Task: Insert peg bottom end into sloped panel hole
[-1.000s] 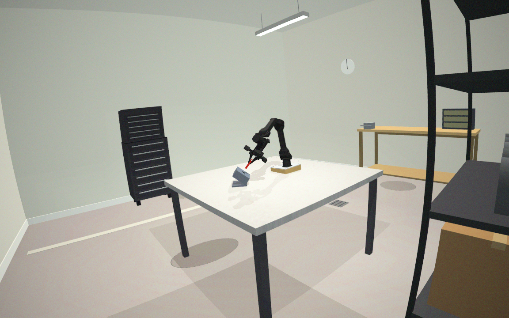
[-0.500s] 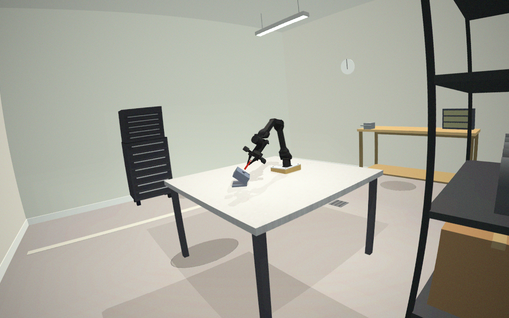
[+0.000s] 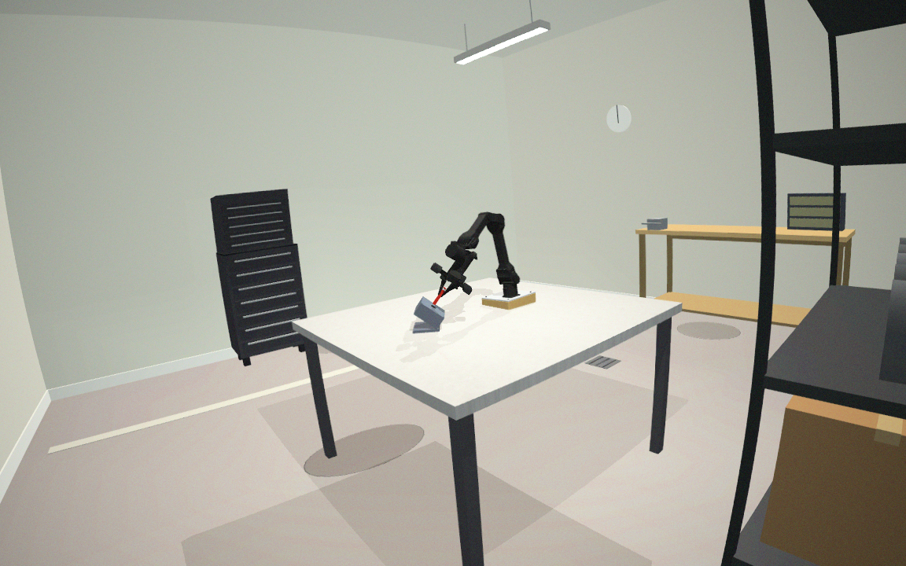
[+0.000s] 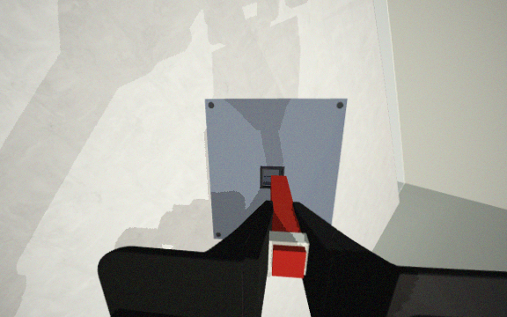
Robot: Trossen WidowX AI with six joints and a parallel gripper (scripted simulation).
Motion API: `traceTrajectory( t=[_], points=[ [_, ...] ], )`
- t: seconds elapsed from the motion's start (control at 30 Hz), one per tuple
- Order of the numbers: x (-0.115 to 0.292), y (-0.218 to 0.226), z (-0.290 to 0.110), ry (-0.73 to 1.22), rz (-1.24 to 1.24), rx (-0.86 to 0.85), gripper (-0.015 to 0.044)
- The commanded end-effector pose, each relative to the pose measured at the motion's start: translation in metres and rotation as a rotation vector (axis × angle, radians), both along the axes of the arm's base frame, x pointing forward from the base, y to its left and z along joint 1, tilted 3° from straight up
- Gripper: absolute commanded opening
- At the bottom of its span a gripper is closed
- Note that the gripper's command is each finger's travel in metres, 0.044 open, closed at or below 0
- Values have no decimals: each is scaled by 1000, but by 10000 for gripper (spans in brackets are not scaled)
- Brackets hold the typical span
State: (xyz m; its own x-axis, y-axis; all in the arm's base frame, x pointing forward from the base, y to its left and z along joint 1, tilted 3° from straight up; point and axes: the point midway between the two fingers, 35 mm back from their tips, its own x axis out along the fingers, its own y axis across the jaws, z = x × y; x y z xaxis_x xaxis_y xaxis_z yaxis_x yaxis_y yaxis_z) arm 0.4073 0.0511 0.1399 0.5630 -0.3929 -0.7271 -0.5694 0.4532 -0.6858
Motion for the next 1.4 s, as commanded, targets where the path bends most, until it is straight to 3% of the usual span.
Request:
traceTrajectory(
  t=[0.0, 1.37],
  points=[
    [0, 0, -7, 14, 5, -4, 0],
    [1, -1, -9, 2, 0, -1, 0]
  ],
)
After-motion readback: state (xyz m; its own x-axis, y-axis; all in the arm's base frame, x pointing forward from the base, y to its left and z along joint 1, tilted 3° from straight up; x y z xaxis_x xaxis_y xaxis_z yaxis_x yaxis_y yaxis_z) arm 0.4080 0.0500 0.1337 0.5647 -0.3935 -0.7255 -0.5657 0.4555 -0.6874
